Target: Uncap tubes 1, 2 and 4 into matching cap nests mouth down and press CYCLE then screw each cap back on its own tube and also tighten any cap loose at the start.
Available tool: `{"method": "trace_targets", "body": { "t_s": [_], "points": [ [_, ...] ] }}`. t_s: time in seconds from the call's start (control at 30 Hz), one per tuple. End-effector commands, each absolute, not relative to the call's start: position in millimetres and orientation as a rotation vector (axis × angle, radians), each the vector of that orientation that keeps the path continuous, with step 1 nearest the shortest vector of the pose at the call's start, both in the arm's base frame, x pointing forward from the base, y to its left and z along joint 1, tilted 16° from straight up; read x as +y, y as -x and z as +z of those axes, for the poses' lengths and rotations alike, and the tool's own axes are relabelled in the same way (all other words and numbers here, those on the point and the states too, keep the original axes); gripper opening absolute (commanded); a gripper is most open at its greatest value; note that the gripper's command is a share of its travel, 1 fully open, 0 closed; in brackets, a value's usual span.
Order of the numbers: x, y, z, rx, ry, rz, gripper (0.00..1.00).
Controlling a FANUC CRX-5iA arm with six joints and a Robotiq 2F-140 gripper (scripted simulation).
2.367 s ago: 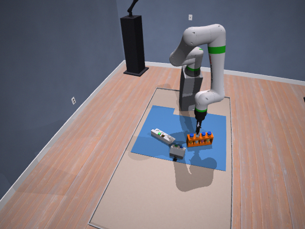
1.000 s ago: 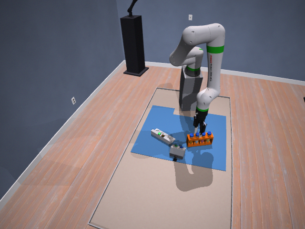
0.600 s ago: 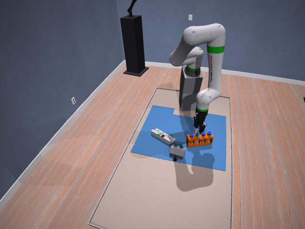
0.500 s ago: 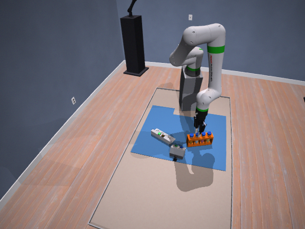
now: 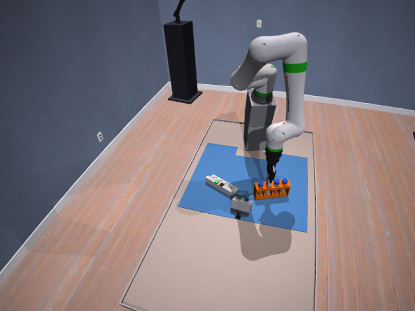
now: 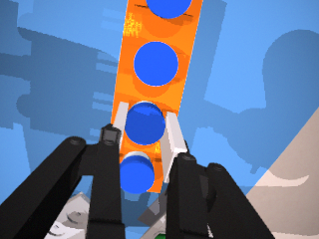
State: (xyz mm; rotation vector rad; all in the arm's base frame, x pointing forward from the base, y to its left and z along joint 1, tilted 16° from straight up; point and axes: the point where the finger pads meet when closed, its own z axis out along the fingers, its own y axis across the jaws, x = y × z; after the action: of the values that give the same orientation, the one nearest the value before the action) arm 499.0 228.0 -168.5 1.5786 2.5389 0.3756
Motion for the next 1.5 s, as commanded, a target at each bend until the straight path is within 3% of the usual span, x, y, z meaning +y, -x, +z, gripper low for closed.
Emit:
{"method": "trace_targets", "body": {
  "t_s": [0.0, 0.33, 0.37, 1.4, 1.43, 1.47],
  "points": [
    [228.0, -499.6, -168.5, 2.336, -1.888, 0.391, 0.0],
    [228.0, -499.6, -168.7, 2.212, -2.056, 0.404, 0.0],
    [228.0, -499.6, -168.7, 2.212, -2.056, 0.404, 0.35],
    [222.1, -488.2, -124.5, 2.212, -2.056, 0.404, 0.35],
    [216.2, -494.1, -123.7, 2.288, -1.956, 0.396, 0.0],
    [210.3, -499.9, -123.0, 2.36, -1.853, 0.388, 0.0]
  ]
}}
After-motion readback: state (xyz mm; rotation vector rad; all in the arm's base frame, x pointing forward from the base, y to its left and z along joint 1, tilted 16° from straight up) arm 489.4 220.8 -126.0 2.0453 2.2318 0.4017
